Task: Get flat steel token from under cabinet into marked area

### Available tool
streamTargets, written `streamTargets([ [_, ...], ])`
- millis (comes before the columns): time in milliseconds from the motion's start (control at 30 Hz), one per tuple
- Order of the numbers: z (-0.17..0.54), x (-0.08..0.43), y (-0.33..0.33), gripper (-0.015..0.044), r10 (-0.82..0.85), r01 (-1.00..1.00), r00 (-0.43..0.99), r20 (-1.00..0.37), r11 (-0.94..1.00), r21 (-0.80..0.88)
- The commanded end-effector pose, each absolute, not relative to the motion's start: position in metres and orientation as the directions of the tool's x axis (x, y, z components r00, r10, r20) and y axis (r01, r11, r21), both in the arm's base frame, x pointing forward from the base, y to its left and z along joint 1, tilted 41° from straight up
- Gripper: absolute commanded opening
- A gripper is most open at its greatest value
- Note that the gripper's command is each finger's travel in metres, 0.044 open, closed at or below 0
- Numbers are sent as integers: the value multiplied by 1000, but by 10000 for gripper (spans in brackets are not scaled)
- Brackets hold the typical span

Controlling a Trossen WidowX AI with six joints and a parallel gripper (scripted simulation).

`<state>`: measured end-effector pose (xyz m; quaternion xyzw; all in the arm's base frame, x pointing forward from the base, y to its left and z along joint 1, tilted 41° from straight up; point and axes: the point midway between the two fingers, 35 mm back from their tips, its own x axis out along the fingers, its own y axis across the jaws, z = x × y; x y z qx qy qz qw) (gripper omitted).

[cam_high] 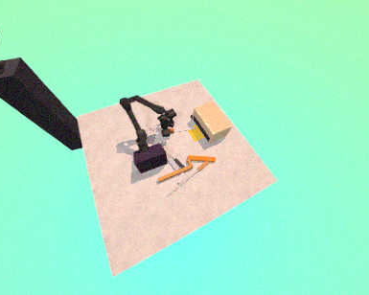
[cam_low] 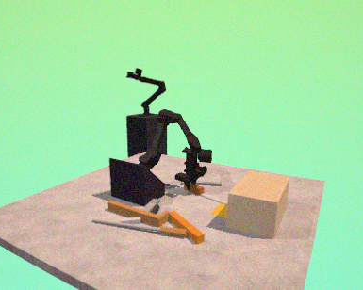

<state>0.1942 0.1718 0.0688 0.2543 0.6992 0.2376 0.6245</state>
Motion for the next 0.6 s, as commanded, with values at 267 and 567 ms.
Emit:
streamTargets([
  [267, 79, 193, 181, 0, 658, 46, -87, -748, 753, 657],
  [567, 77, 193, 180, 105, 654, 57, -91, -751, 756, 652],
])
